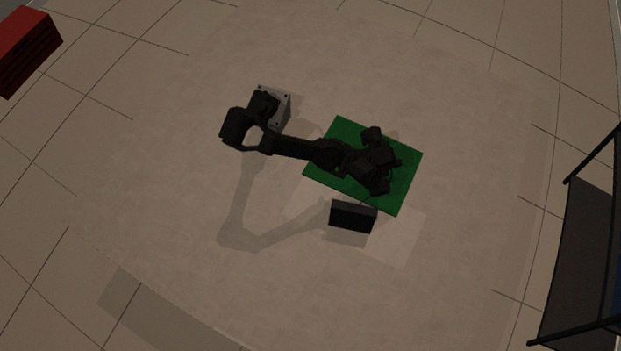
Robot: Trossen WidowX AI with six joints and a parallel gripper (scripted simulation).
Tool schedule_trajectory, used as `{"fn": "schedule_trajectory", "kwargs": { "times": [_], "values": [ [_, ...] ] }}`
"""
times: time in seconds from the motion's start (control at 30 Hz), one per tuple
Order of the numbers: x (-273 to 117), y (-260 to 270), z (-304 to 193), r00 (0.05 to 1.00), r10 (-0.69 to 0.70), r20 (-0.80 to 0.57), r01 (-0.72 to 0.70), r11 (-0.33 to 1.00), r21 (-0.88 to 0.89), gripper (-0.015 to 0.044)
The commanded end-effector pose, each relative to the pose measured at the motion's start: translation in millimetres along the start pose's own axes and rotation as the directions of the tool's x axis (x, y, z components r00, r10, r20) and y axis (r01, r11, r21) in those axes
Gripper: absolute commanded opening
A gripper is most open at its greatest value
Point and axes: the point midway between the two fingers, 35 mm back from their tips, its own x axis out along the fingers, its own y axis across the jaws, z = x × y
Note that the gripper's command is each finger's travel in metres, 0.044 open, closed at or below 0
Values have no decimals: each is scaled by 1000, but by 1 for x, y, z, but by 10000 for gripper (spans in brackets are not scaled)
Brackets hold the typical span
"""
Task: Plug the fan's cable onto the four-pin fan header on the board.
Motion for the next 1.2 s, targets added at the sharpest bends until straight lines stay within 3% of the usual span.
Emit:
{"fn": "schedule_trajectory", "kwargs": {
  "times": [0.0,1.17],
  "values": [
    [-4,-1,0,999,-8,44,9,1000,-20,0],
    [-43,0,-2,929,-78,362,151,972,-179,0]
  ]
}}
